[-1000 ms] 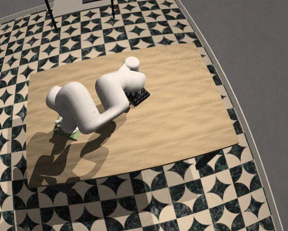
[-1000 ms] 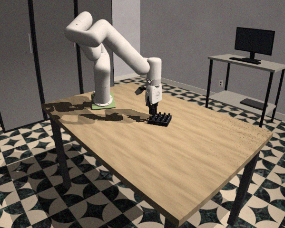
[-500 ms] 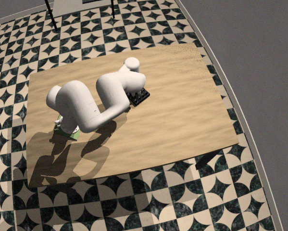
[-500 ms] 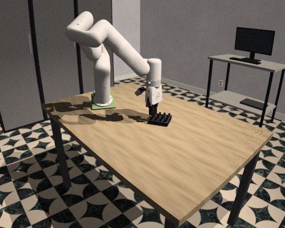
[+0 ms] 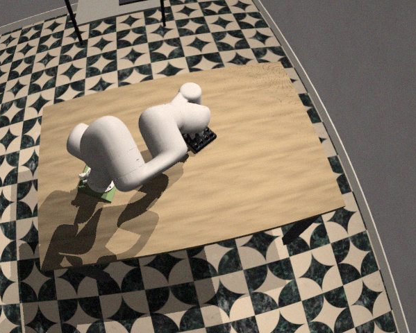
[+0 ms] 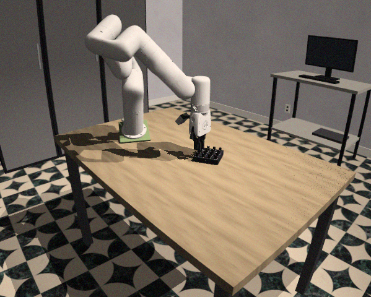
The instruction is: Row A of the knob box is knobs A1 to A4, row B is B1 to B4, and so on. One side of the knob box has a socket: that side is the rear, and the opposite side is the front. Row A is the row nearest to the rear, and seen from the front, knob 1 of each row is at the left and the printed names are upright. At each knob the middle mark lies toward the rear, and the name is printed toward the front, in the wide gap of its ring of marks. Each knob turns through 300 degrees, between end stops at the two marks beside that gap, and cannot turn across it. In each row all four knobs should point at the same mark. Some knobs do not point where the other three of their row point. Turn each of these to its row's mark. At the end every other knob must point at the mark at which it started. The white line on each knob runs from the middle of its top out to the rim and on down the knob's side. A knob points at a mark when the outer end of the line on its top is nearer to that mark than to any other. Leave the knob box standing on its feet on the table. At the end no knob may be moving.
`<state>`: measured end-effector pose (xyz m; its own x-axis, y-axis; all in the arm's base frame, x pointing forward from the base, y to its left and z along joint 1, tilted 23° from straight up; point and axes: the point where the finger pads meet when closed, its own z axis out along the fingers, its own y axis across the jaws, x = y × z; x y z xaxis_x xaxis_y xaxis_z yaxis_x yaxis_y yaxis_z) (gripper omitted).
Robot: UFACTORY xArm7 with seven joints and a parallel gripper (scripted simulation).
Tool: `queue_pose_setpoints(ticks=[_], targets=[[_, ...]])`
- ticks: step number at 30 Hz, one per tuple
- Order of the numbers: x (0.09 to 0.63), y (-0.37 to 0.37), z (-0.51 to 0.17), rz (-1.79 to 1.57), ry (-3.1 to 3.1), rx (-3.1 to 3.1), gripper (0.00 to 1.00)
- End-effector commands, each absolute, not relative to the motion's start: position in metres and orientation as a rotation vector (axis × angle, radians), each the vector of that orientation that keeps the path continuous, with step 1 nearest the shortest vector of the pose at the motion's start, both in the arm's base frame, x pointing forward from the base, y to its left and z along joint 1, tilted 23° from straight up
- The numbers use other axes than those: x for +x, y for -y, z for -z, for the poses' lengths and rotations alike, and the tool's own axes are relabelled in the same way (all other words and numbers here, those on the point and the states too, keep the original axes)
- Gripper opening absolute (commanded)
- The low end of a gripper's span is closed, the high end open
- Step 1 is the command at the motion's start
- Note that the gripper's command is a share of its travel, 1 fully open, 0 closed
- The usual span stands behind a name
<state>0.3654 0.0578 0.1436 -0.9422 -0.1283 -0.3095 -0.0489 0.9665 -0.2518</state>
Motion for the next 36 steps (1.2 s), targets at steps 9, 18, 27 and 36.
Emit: queue_pose_setpoints(ticks=[9, 18, 27, 36], targets=[[0.3661, -0.0585, -0.1447, 0.344, -2.786, -0.130, 0.19], [0.3661, -0.0585, -0.1447, 0.344, -2.786, -0.130, 0.19], [0.3667, -0.0581, -0.1431, 0.344, -2.786, -0.130, 0.19], [0.3683, -0.0571, -0.1388, 0.344, -2.786, -0.130, 0.19]])
